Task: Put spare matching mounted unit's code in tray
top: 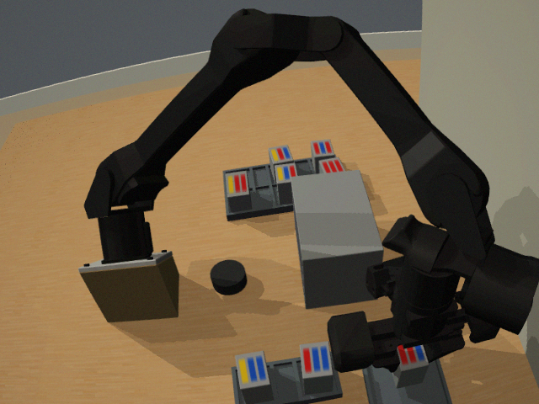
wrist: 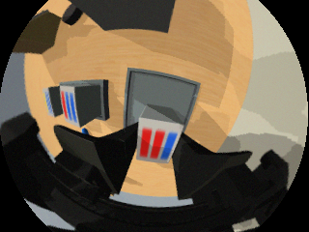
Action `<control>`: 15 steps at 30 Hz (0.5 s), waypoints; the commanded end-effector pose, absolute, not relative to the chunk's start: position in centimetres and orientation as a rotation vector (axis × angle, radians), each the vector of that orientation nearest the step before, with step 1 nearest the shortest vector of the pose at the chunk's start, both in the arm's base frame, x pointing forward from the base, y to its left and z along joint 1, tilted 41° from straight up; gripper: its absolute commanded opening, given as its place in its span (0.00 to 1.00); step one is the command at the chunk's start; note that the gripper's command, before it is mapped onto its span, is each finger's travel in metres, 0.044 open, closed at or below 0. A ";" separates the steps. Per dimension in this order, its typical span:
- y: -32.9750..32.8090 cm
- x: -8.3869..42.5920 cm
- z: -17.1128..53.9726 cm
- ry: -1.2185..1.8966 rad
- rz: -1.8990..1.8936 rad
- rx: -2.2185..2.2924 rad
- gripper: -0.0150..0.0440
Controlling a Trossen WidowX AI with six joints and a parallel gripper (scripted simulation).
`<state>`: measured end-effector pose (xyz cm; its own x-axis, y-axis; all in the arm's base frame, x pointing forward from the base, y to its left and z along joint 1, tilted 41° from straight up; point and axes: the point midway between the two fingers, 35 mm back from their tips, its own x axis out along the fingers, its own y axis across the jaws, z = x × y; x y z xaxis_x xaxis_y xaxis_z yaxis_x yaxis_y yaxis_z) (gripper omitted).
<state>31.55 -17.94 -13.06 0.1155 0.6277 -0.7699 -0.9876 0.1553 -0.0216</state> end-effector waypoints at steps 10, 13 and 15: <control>-18.0 31.6 -13.0 0.708 1.307 -0.635 0.97; -19.8 31.5 -11.2 0.711 1.306 -0.635 1.00; -22.1 31.1 -8.5 0.713 1.305 -0.632 1.00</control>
<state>31.23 -19.16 -11.22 0.0905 0.6453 -0.7586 -0.9892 0.1462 0.0063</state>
